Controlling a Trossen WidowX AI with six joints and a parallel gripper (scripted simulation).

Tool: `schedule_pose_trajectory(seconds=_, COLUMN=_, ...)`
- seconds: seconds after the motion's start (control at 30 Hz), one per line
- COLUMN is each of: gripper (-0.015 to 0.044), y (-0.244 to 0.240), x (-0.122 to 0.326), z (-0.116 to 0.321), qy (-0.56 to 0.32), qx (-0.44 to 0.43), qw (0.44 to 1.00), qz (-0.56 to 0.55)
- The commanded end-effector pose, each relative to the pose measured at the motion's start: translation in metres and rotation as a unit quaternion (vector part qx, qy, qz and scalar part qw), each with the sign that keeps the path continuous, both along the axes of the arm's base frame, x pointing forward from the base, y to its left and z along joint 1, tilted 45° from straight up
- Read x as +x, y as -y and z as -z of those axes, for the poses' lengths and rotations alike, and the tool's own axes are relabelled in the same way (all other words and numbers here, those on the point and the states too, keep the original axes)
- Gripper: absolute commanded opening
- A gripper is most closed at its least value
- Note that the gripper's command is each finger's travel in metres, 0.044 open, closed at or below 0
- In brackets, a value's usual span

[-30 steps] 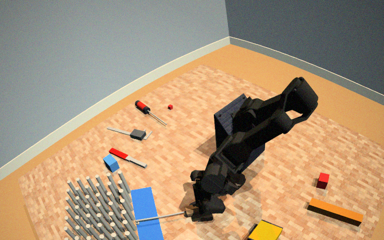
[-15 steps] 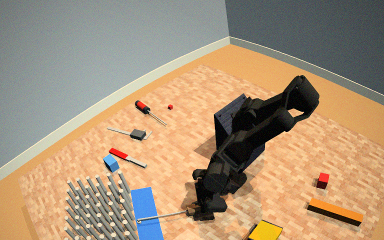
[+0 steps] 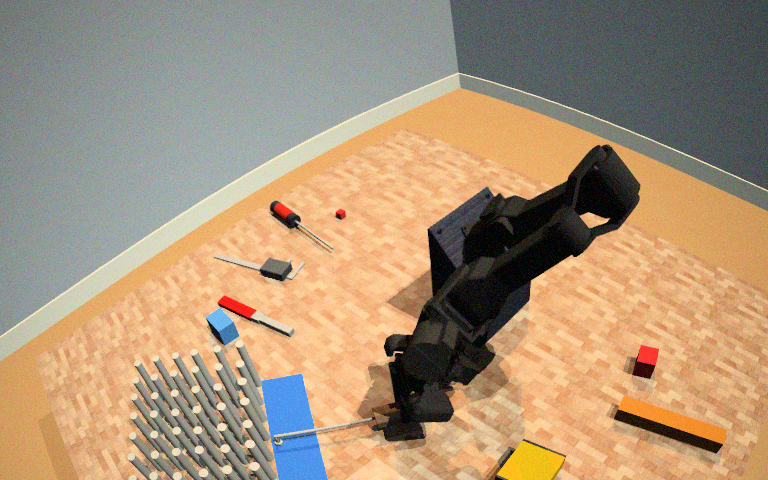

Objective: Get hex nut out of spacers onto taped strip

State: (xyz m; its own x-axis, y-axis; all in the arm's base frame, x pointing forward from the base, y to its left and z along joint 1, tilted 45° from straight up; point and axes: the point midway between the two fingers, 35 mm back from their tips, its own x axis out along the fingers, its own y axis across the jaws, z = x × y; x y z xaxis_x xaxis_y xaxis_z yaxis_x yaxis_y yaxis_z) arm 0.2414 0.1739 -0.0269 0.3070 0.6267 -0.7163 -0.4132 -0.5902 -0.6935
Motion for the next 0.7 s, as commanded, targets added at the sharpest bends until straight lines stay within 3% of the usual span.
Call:
schedule_pose_trajectory(seconds=0.0, gripper=0.0, y=0.001, x=0.005, z=-0.006, qy=0.009, qx=0.003, qw=1.0, qz=0.0)
schedule_pose_trajectory(seconds=0.67, gripper=0.0, y=0.006, x=-0.006, z=-0.018, qy=0.01, qx=0.003, qw=1.0, qz=-0.001)
